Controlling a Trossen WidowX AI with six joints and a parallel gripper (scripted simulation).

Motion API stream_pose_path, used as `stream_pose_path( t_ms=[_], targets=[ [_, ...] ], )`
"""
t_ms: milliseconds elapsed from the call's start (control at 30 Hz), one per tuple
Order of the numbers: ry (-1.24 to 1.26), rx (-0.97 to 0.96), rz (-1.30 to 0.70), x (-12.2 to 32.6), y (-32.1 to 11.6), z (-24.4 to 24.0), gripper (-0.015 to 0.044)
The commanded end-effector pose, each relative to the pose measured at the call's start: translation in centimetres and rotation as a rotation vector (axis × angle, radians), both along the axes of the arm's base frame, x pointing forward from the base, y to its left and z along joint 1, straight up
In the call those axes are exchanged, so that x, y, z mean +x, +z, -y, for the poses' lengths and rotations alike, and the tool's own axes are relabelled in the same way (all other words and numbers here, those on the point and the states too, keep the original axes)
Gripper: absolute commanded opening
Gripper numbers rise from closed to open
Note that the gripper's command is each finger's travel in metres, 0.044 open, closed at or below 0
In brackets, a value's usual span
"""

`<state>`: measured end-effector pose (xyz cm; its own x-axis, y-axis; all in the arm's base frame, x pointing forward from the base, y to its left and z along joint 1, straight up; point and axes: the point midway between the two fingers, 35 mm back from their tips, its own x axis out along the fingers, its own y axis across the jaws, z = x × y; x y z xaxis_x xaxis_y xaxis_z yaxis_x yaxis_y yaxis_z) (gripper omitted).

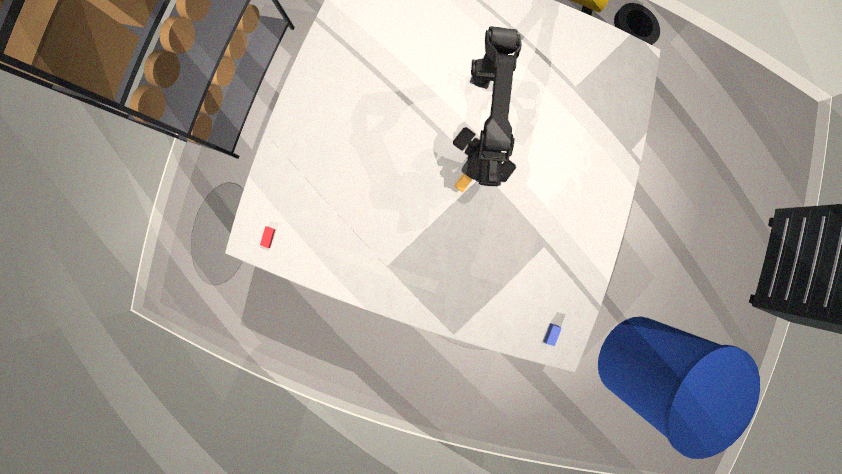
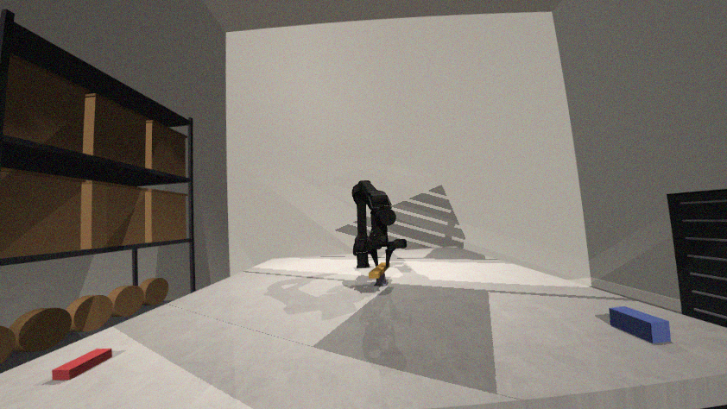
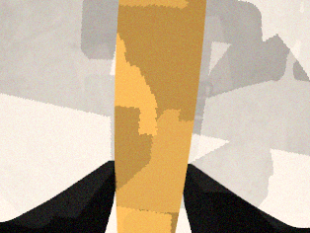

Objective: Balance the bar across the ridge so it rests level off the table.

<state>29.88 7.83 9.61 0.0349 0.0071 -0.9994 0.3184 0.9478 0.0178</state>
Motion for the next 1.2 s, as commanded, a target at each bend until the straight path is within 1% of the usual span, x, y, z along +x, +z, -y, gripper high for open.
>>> stream_pose_path(
  t_ms=[0, 1067, 1100, 1167],
  targets=[
    [0.000, 0.000, 0.000, 0.00, 0.00, 0.00, 0.0167],
    [0.000, 0.000, 0.000, 0.00, 0.00, 0.00, 0.0173],
    [0.000, 0.000, 0.000, 0.00, 0.00, 0.00, 0.0185],
    [0.000, 0.000, 0.000, 0.00, 0.00, 0.00, 0.0185]
  ],
)
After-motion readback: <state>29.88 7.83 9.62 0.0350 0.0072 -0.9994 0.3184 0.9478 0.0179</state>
